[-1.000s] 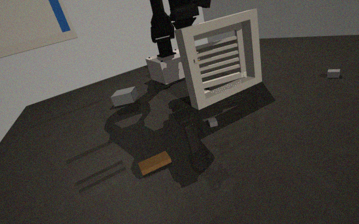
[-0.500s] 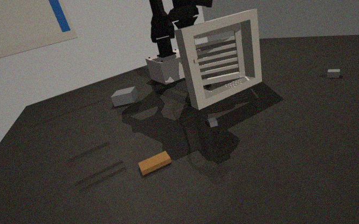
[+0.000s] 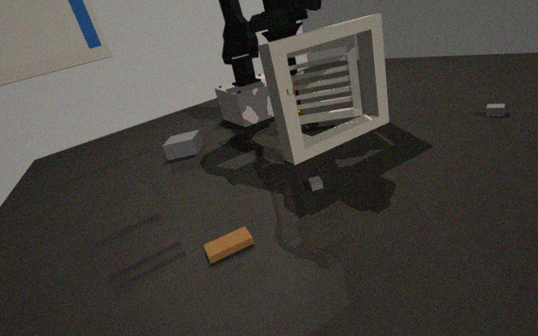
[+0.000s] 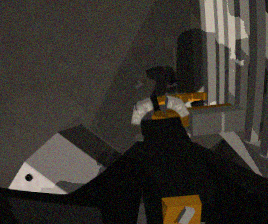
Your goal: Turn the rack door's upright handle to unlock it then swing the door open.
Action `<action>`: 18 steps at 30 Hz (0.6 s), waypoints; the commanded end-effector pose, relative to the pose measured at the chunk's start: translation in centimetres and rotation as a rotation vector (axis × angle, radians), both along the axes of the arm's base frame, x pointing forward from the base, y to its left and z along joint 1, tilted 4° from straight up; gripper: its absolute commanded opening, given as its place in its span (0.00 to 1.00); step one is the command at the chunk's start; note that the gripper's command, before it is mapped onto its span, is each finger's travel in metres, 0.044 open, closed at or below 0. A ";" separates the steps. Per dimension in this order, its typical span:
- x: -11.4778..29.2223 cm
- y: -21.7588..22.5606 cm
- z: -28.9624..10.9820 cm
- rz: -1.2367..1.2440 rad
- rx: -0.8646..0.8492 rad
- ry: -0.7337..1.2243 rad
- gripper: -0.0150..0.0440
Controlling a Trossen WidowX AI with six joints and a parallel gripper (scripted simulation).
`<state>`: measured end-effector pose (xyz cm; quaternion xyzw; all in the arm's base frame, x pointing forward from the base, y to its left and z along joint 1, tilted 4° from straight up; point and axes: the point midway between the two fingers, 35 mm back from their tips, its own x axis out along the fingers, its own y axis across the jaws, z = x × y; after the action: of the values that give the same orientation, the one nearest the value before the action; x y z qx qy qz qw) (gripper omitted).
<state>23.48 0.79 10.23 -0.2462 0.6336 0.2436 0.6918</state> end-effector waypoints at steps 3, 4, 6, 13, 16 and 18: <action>-0.3 0.9 -0.1 -0.105 0.003 -0.006 0.28; -0.4 1.1 -0.1 -0.119 0.005 -0.006 0.28; -0.5 1.5 -0.1 -0.146 0.007 -0.005 0.28; -0.9 2.7 -0.1 -0.233 0.016 -0.002 0.28; -1.0 3.2 -0.1 -0.270 0.019 -0.001 0.28; -1.0 3.6 -0.1 -0.295 0.022 -0.001 0.28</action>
<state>22.39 3.98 10.18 -0.1613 0.6577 0.1688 0.7162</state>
